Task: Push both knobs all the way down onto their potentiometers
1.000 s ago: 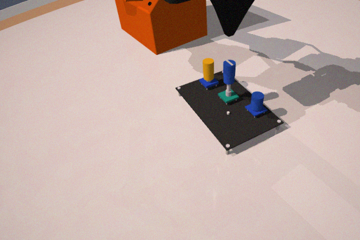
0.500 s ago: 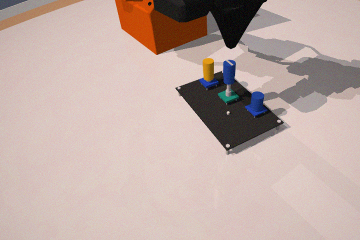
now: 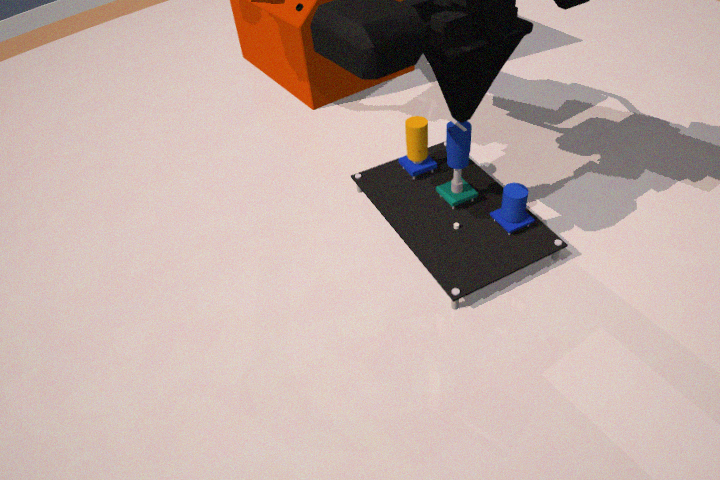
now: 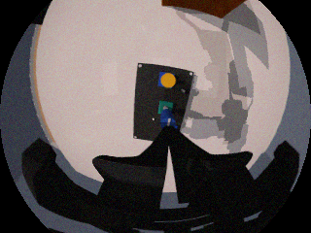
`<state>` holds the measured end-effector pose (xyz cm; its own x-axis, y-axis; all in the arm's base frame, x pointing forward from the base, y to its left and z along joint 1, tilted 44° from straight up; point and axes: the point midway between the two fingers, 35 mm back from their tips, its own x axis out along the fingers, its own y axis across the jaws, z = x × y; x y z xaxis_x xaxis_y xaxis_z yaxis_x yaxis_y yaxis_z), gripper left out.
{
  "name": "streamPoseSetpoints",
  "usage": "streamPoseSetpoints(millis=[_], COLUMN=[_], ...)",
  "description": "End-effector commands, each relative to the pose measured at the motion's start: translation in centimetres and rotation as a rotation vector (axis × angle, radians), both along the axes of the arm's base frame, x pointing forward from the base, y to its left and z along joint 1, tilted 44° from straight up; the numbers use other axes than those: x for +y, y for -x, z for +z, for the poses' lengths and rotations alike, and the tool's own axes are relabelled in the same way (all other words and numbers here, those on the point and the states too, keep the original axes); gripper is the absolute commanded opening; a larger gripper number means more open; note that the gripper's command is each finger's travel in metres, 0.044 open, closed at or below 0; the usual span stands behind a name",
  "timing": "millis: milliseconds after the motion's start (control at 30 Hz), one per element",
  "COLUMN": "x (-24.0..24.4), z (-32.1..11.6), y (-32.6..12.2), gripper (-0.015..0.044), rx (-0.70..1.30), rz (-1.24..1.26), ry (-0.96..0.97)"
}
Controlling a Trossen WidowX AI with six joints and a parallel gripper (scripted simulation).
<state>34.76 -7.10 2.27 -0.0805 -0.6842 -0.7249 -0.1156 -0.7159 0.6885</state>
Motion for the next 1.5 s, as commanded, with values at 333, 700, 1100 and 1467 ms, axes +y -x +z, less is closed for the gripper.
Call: streamPoseSetpoints(millis=[333, 700, 1100, 1467], x=[-0.15, -0.36, -0.55, -0.44], z=[-0.25, -0.46, -0.66, -0.54], y=[0.23, 0.25, 0.28, 0.27], gripper=[0.0, 0.0, 0.0, 0.0], rx=[0.008, 0.008, 0.008, 0.008], rz=[0.004, 0.004, 0.004, 0.004], ry=[0.004, 0.004, 0.004, 0.004])
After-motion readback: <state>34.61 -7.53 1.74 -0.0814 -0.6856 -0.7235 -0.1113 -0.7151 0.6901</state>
